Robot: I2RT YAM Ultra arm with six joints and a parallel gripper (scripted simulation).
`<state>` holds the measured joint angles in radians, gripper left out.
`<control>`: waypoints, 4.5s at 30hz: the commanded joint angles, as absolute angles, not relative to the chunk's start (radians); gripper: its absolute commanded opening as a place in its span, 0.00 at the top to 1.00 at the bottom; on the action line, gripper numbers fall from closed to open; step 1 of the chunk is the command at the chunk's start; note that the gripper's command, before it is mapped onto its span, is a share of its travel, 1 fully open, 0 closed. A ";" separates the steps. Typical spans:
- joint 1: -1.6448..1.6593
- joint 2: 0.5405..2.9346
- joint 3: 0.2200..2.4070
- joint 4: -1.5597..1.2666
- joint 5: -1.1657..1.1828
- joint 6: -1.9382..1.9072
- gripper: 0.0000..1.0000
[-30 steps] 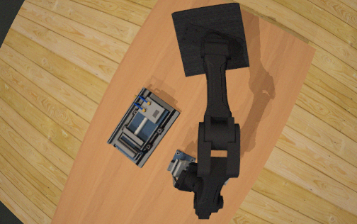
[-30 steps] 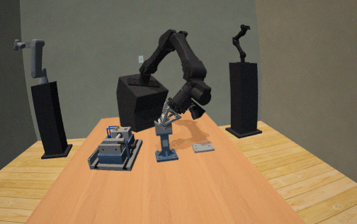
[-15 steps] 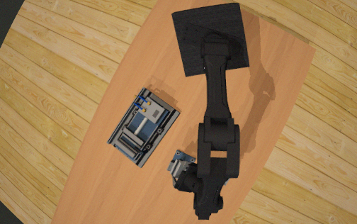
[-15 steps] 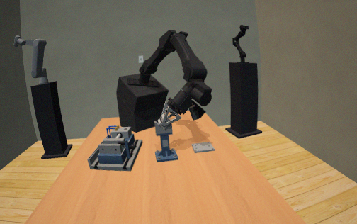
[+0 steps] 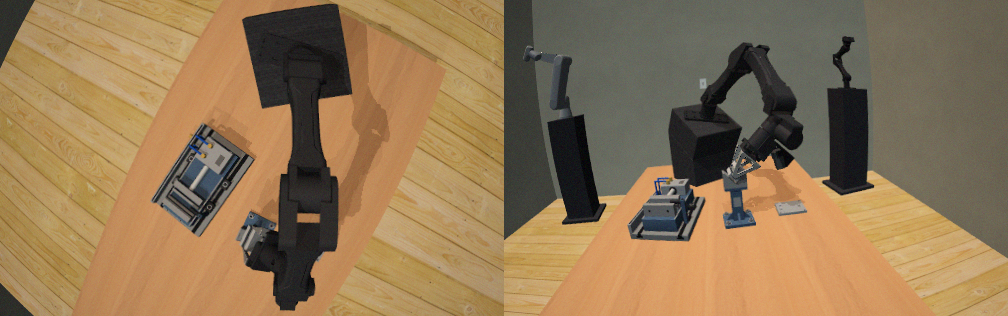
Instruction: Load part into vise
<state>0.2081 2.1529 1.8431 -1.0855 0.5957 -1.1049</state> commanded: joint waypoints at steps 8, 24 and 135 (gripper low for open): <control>0.219 2.138 1.878 -1.103 0.613 -1.099 1.00; 0.219 2.142 1.879 -1.103 0.613 -1.099 1.00; 0.212 2.142 1.878 -1.100 0.613 -1.098 0.19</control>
